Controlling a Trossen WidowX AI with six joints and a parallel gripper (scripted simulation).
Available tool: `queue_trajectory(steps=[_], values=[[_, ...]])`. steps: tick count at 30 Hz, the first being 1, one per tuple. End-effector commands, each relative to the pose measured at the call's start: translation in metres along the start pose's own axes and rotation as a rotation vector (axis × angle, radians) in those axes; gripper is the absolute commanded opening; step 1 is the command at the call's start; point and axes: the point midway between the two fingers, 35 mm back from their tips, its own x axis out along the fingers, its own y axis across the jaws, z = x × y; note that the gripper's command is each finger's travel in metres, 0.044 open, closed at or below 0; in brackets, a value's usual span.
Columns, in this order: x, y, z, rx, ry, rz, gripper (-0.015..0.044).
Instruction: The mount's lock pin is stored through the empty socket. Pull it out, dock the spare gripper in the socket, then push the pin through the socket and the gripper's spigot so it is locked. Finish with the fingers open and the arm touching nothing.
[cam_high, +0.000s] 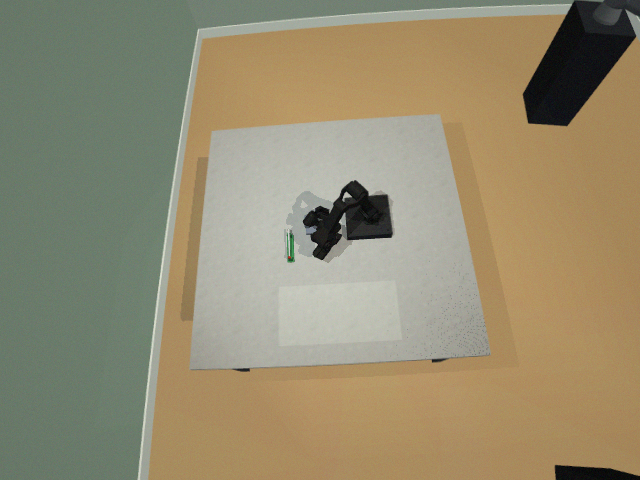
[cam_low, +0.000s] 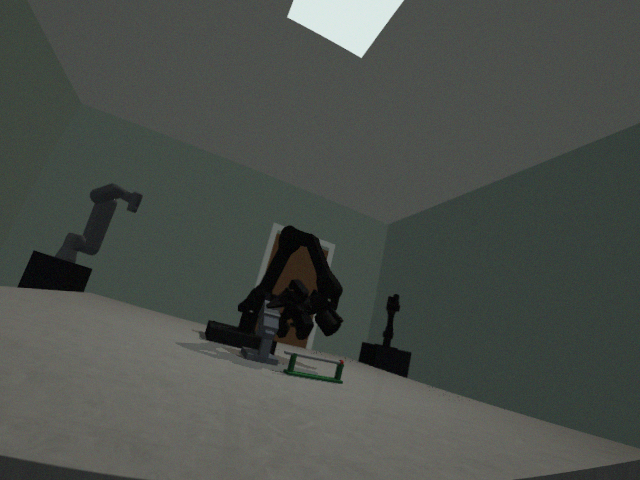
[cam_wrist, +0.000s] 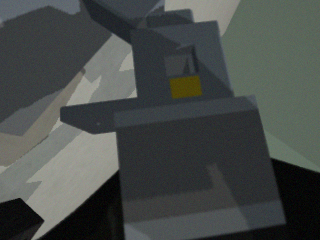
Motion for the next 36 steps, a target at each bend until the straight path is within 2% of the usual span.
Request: queue_trajectory(steps=[1,12,29,36], values=[[0.001,-0.003,0.002,0.001,-0.001,-0.013,0.0],[0.0,0.0,0.0,-0.002,0.0,0.0,0.0],[0.0,0.0,0.0,-0.002,0.0,0.0,0.044],[-0.006,0.0,-0.01,-0.005,0.001,-0.001,0.044]])
